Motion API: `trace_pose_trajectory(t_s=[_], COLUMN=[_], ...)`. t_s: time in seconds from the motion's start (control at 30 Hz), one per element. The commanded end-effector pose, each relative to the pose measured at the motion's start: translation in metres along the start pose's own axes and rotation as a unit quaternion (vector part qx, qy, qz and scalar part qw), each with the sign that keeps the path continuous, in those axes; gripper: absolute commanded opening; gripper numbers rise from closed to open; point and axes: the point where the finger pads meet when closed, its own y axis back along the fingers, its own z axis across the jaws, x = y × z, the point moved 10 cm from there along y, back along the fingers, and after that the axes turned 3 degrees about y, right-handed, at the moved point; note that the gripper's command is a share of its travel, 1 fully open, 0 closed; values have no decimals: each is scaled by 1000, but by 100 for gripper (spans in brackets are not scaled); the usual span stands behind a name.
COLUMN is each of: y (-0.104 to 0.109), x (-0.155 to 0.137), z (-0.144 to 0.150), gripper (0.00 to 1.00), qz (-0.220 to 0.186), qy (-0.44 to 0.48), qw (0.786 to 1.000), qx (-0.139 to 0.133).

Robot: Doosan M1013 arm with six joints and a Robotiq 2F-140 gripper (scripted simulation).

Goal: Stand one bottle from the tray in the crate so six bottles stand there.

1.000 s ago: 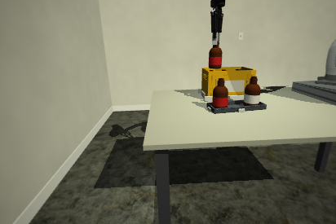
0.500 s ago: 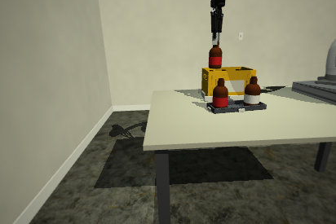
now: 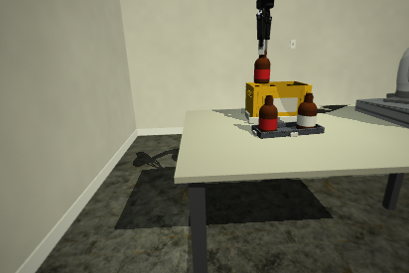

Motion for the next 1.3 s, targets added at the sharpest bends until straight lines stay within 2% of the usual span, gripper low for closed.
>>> trace_pose_trajectory(t_s=[0.0,0.6,1.27], y=[0,-3,-22], x=[0,0,0], z=[0,0,0], gripper=[0,0,0], qz=[0,0,0], qy=[0,0,0], qw=[1000,1000,1000], qx=[0,0,0])
